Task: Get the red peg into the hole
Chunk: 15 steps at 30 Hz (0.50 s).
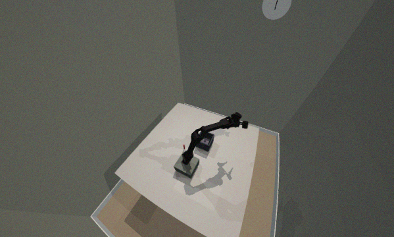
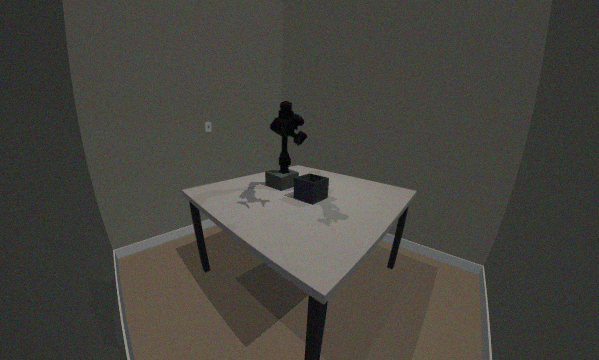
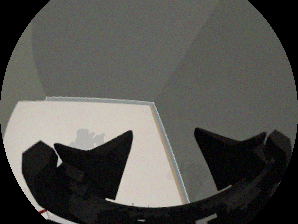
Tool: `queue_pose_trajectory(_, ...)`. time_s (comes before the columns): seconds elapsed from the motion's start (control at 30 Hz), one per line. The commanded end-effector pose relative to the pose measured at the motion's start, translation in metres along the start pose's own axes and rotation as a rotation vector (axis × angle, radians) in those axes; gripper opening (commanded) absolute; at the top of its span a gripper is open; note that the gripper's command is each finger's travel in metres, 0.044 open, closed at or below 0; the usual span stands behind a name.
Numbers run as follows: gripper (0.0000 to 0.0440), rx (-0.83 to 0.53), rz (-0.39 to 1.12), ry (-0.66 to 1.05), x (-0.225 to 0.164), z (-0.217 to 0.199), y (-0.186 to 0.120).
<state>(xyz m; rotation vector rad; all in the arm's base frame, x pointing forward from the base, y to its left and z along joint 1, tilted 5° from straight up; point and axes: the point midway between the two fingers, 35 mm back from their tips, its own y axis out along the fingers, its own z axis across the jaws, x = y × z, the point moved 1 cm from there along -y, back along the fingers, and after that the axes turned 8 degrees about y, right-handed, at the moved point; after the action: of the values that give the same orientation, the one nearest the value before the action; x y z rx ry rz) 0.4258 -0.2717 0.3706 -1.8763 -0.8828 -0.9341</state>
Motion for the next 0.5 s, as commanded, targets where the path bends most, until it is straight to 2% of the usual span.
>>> queue_pose_trajectory(0.0, 0.0375, 0.066, 0.026, 0.124, 0.003, 0.034, -0.007)
queue_pose_trajectory(0.47, 0.0351, 0.302, 0.189, 0.498, 0.003, 0.154, -0.047)
